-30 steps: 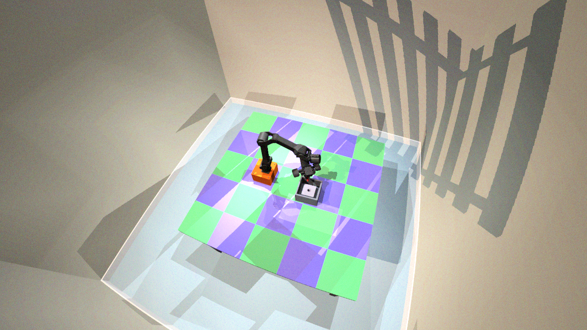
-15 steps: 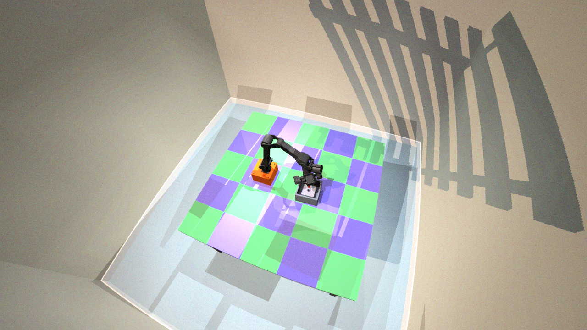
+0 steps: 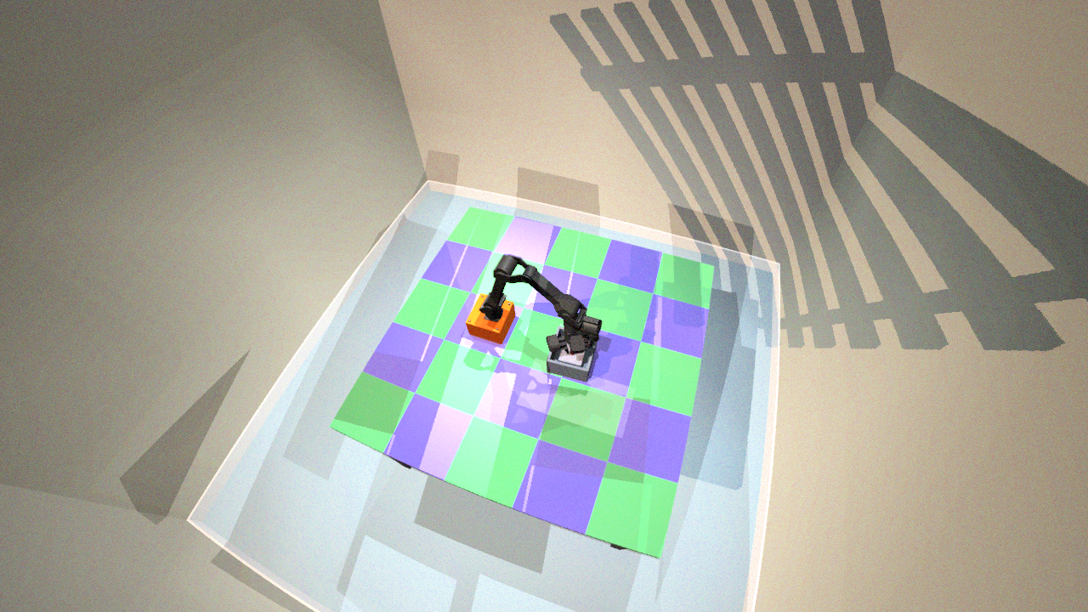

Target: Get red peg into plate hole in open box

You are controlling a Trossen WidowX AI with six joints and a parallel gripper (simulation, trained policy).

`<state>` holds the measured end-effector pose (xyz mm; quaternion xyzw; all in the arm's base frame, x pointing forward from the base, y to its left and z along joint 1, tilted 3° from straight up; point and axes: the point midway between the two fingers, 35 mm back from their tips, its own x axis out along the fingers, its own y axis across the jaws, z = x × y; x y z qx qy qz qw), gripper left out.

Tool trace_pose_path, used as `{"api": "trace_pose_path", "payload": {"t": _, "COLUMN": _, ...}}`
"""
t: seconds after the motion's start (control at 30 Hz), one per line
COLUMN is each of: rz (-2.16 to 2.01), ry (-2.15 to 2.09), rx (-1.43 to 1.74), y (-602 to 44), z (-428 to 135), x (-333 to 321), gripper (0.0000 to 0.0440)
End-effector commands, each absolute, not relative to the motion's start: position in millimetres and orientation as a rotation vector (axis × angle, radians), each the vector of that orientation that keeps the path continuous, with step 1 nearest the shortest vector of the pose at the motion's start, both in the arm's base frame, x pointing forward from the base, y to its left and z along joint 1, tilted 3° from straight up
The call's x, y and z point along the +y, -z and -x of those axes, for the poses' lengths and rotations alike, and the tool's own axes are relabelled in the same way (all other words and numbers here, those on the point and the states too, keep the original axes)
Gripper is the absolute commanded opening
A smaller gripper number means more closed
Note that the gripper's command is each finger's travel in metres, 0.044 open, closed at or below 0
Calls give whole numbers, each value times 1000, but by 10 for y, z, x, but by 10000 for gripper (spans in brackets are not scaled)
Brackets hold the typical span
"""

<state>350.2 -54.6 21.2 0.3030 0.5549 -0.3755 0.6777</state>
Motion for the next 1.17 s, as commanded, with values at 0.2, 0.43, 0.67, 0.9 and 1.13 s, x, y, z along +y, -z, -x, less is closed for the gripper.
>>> {"api": "trace_pose_path", "payload": {"t": 0.2, "rz": -648, "ry": 813, "rx": 1233, "y": -229, "z": -3777, "x": -684, "gripper": 333}}
{"api": "trace_pose_path", "payload": {"t": 0.43, "rz": -636, "ry": 808, "rx": 1186, "y": -286, "z": -3971, "x": -829, "gripper": 440}}
{"api": "trace_pose_path", "payload": {"t": 0.67, "rz": -641, "ry": 821, "rx": 1107, "y": -399, "z": -4131, "x": -1044, "gripper": 440}}
{"api": "trace_pose_path", "payload": {"t": 0.9, "rz": -644, "ry": 831, "rx": 1059, "y": -466, "z": -4220, "x": -1173, "gripper": 440}}
{"api": "trace_pose_path", "payload": {"t": 1.13, "rz": -644, "ry": 831, "rx": 1059, "y": -466, "z": -4221, "x": -1174, "gripper": 440}}
